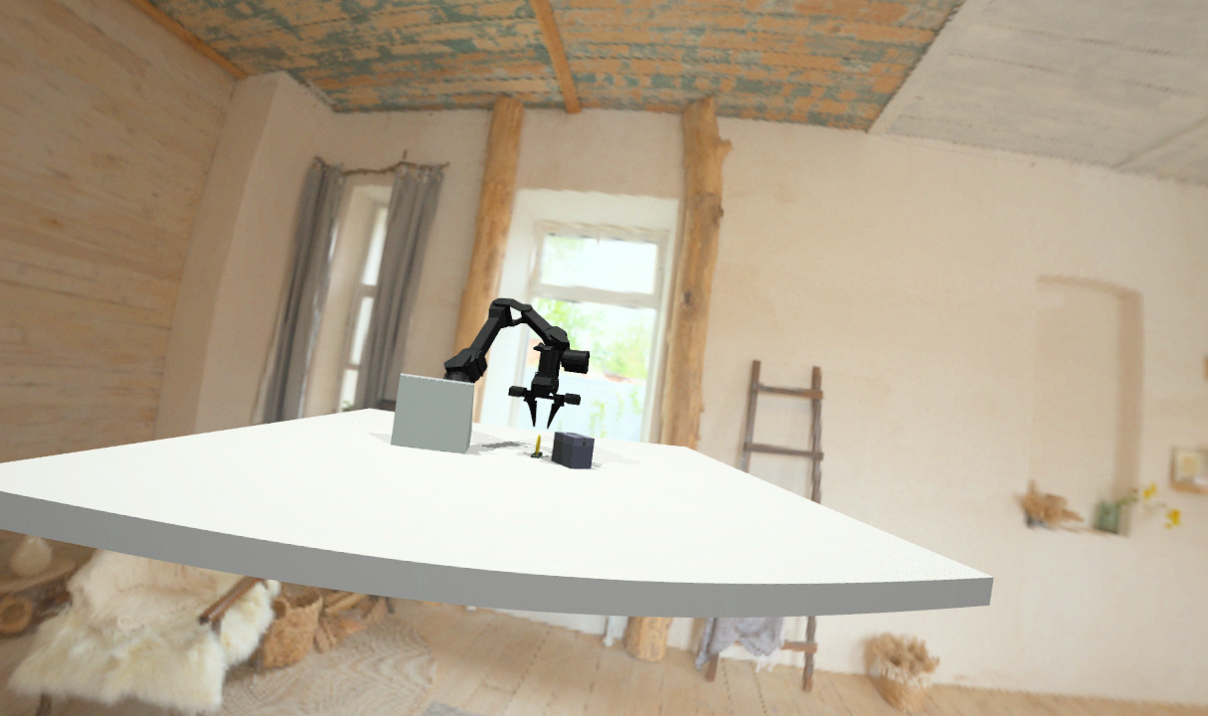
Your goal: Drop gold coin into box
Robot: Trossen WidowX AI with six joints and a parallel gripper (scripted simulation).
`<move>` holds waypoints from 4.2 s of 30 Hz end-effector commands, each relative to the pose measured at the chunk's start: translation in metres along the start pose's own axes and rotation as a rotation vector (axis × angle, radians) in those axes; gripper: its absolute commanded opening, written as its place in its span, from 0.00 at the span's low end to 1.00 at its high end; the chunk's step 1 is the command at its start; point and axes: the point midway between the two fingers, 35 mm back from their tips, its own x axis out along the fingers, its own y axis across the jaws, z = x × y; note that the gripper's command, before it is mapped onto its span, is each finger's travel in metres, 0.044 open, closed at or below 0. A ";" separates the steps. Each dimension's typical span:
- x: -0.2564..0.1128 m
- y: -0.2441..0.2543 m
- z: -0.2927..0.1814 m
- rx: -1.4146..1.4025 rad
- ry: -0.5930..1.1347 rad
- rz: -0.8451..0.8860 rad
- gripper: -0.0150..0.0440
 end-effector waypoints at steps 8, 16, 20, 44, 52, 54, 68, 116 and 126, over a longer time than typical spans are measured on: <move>0.017 0.000 0.000 -0.001 0.005 0.002 0.53; 0.030 0.001 0.000 0.001 0.004 0.002 0.53; 0.036 0.001 0.000 0.002 0.004 0.003 0.53; 0.066 -0.002 -0.001 0.008 0.009 0.002 0.35; 0.066 -0.002 -0.001 0.008 0.009 0.002 0.25; 0.066 -0.002 -0.001 0.008 0.009 0.002 0.25; 0.042 0.003 0.001 0.007 0.000 0.006 0.25; -0.030 -0.009 0.002 -0.503 0.003 0.004 0.25; -0.030 -0.011 0.003 -0.651 0.003 0.004 0.25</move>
